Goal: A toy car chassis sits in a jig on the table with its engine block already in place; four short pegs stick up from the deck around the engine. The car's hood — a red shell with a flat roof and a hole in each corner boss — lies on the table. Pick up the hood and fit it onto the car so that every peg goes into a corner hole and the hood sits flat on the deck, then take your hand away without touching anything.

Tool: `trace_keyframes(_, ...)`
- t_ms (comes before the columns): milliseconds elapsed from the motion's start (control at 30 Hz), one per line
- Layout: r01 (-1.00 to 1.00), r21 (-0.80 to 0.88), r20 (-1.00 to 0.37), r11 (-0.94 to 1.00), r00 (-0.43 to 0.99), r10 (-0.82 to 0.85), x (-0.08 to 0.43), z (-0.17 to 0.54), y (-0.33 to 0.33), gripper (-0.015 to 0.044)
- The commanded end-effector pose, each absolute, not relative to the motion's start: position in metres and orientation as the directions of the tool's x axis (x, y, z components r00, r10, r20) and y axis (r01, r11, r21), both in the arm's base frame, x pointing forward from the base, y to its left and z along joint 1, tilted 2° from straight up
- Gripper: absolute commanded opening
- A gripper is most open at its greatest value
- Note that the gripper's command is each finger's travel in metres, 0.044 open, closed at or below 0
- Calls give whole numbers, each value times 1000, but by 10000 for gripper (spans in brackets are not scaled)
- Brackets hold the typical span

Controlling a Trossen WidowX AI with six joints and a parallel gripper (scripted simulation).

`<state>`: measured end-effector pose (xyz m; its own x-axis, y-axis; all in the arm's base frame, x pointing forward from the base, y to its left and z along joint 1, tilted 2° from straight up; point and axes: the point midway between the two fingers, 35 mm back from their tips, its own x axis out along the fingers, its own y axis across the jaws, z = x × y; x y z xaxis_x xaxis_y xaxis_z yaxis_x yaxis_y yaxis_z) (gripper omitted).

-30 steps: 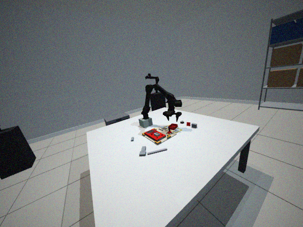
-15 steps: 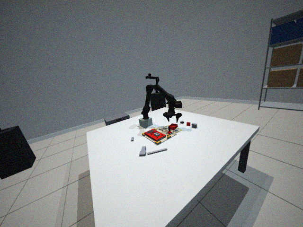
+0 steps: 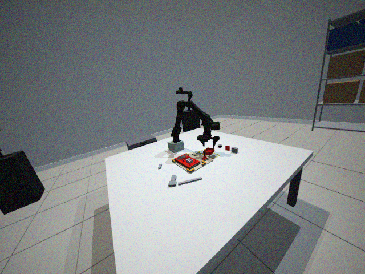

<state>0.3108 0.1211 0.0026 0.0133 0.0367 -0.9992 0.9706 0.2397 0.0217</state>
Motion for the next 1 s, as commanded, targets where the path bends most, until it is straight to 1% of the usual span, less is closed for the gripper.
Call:
trace_keyframes(0,972,15,-1000,236,8,30,309,-3,120,440)
trace_keyframes(967,972,14,-1000,236,8,30,308,-19,121,440)
